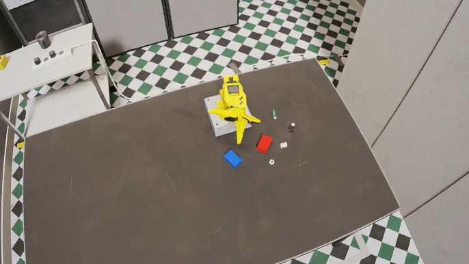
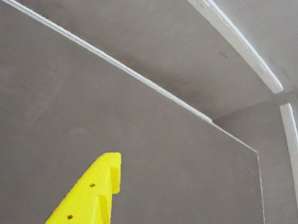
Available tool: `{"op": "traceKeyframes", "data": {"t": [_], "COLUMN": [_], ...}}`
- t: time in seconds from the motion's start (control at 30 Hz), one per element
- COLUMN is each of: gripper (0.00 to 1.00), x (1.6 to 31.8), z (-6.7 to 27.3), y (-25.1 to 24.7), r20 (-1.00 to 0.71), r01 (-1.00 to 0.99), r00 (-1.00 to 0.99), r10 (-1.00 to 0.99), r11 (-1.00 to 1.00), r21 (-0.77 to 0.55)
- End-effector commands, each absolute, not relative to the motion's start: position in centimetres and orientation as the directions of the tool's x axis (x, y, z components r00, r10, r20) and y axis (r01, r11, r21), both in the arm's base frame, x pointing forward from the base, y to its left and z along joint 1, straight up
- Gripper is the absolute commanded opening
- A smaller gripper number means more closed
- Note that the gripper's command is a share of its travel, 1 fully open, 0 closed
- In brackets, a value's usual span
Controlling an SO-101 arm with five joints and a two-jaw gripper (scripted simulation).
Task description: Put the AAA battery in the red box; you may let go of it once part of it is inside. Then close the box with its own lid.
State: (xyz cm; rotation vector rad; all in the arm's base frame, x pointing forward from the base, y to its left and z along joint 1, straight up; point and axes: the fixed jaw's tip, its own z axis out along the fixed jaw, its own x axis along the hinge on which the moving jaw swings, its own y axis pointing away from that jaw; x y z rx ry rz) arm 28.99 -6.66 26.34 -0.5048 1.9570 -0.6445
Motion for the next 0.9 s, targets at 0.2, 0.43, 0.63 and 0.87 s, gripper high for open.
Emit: {"op": "traceKeyframes", "data": {"t": [0.2, 0.43, 0.63, 0.87], "gripper": [0.97, 0.91, 0.82, 0.67], "x": [29.3, 29.7, 29.6, 27.5], "z": [25.1, 22.7, 18.4, 12.2], "y": [-5.7, -4.1, -1.1, 3.1], "r20": [-0.629, -0.543, -0.381, -0.164], "r01": [-0.156, -0.293, -0.532, -0.802], "r00": [-0.441, -0.435, -0.362, -0.122], "r10": [-0.640, -0.718, -0.851, -0.979], "r11": [0.744, 0.683, 0.524, 0.194], "r21": [-0.649, -0.669, -0.665, -0.564]}}
